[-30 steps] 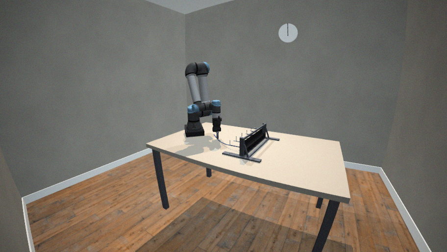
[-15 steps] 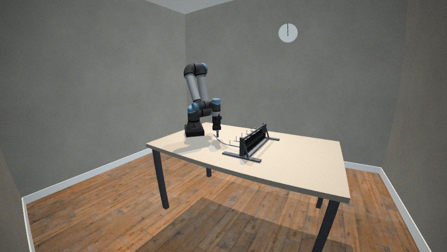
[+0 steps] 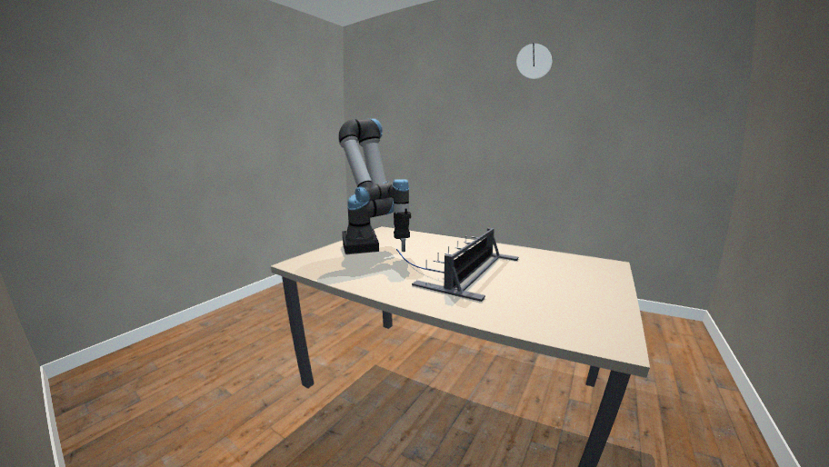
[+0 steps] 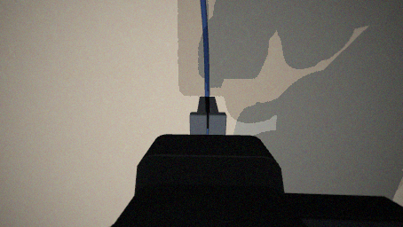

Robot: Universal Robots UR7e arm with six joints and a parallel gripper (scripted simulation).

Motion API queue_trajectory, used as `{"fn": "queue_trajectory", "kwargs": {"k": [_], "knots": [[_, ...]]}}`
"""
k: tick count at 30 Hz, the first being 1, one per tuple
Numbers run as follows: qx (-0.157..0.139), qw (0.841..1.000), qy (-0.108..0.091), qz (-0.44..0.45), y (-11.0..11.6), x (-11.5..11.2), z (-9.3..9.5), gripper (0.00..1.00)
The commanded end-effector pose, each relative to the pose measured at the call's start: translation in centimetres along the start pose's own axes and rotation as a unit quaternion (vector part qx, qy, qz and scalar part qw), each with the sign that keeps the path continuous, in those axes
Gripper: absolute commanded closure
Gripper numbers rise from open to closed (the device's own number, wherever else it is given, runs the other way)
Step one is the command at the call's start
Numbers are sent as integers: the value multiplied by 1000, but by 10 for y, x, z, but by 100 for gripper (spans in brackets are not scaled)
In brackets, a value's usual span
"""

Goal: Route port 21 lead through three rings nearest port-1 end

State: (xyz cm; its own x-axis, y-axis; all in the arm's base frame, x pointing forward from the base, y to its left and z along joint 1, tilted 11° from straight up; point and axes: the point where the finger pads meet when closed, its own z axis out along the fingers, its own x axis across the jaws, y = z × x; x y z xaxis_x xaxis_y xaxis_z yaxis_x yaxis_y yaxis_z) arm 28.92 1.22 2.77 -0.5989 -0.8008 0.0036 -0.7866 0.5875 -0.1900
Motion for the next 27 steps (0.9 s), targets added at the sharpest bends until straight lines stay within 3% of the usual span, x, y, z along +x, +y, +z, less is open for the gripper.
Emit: {"fn": "queue_trajectory", "kwargs": {"k": [1, 27], "knots": [[0, 1000, 0, 0, 0, 0, -3, 100], [0, 1000, 0, 15, -4, -9, -10, 100]]}}
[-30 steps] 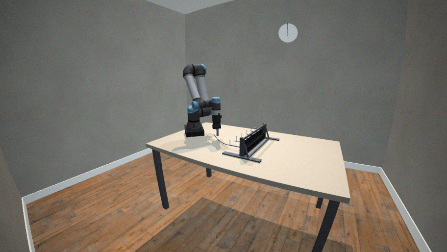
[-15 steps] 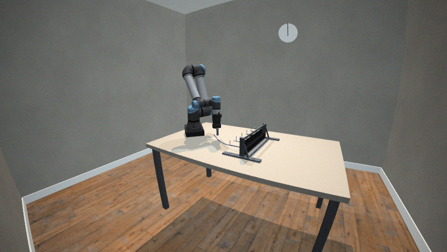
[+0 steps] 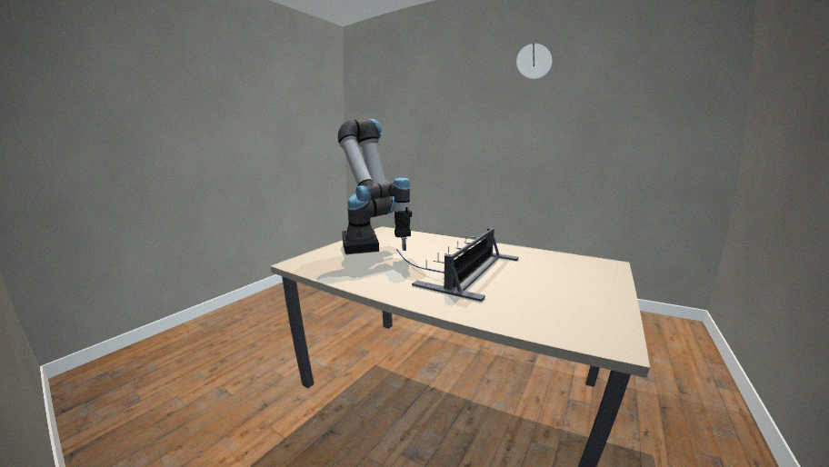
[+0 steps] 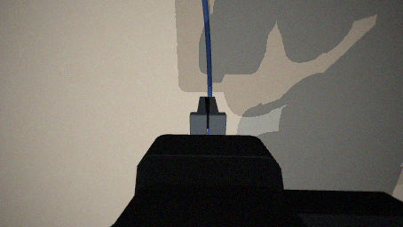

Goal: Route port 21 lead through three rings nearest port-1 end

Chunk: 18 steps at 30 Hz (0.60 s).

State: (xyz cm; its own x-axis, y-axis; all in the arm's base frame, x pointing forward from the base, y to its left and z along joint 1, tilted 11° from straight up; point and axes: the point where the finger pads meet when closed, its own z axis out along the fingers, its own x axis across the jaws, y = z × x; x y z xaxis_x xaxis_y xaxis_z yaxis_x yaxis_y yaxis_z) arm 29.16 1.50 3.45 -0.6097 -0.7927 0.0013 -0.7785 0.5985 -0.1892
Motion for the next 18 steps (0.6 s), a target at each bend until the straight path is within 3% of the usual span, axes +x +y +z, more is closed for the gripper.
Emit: {"fn": "queue_trajectory", "kwargs": {"k": [1, 9, 18], "knots": [[0, 1000, 0, 11, -3, -7, -4, 100], [1, 999, -1, 42, -10, -27, -13, 100], [1, 992, 0, 123, -27, -83, -37, 100]]}}
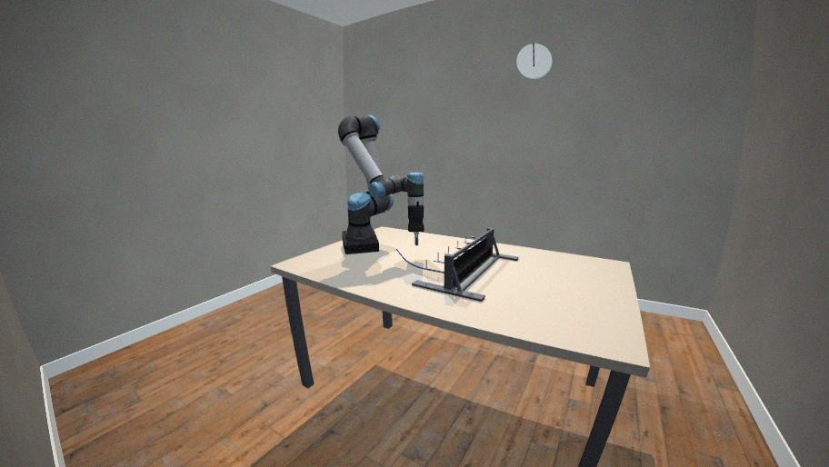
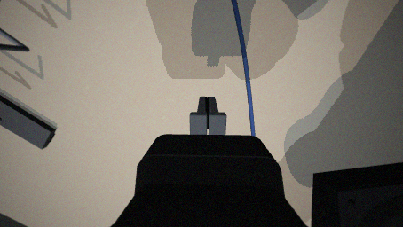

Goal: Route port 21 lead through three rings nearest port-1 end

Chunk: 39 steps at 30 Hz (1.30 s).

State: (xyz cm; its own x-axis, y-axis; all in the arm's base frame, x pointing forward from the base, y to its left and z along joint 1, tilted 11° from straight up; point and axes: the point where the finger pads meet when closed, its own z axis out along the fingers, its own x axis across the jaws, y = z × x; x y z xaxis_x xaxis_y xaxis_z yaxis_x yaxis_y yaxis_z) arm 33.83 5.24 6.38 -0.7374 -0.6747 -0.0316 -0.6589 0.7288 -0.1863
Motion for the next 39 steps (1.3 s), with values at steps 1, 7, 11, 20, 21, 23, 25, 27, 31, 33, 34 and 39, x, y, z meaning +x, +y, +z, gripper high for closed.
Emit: {"fn": "queue_trajectory", "kwargs": {"k": [1, 7, 11, 20, 21, 23, 25, 27, 31, 33, 34, 39], "knots": [[1, 999, -1, 46, -4, -34, -14, 100], [1, 994, -1, 111, -9, -80, -33, 100], [1, 988, -1, 152, -11, -108, -45, 100], [1, 968, -1, 251, -22, -180, -76, 100], [1, 966, -1, 259, -23, -186, -78, 100], [1, 962, -1, 274, -25, -197, -83, 100], [1, 962, -1, 274, -25, -197, -83, 100], [1, 958, -1, 288, -26, -207, -87, 100], [0, 951, -1, 308, -28, -222, -94, 100], [0, 949, -1, 315, -29, -227, -96, 100], [0, 948, -1, 318, -29, -229, -97, 100], [0, 946, -1, 325, -29, -234, -99, 100]]}}
